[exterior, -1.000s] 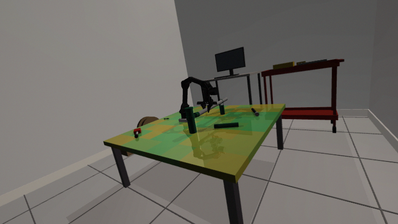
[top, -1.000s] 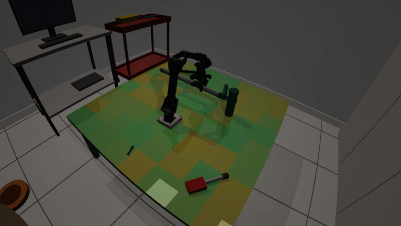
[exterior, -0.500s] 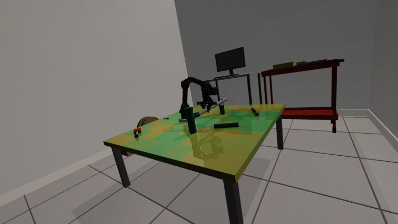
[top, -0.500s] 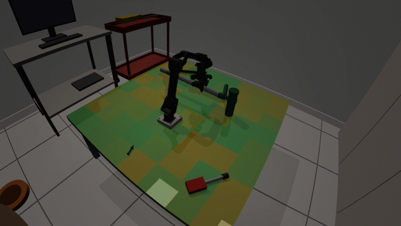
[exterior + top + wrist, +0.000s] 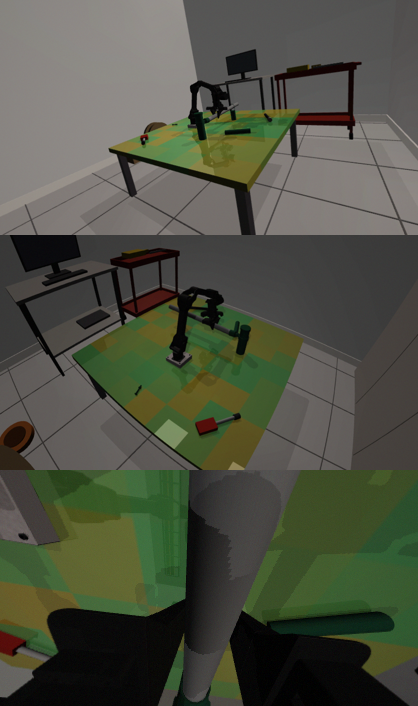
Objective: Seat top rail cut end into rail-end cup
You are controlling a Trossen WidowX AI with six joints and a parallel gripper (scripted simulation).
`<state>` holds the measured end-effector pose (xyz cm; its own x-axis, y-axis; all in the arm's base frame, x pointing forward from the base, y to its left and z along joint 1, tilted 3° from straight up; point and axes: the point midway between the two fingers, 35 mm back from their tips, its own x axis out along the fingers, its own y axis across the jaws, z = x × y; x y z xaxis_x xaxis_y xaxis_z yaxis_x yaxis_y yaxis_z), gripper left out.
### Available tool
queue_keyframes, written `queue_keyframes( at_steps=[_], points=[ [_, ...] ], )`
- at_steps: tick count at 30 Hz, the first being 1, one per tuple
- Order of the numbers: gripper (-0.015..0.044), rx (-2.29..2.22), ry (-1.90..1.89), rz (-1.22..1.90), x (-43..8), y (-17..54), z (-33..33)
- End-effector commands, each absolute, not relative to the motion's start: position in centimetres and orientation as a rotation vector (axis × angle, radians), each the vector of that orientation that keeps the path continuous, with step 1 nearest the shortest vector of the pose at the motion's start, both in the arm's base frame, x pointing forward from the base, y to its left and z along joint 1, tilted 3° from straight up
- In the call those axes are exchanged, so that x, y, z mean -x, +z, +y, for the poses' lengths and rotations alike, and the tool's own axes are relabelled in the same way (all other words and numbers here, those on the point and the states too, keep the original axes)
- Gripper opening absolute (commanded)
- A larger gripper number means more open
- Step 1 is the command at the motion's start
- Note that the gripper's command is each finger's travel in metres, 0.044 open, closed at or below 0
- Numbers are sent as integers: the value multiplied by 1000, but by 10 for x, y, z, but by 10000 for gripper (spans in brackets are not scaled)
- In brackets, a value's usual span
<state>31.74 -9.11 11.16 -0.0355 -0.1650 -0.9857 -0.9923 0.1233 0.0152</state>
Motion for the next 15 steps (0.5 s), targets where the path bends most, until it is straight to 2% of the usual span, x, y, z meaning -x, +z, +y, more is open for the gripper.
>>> queue_keyframes(
  at_steps=[1, 15],
  points=[
    [0, 1237, 1039, 1419, -317, 115, -99],
    [0, 1237, 1039, 1419, -316, 117, -105]
  ],
)
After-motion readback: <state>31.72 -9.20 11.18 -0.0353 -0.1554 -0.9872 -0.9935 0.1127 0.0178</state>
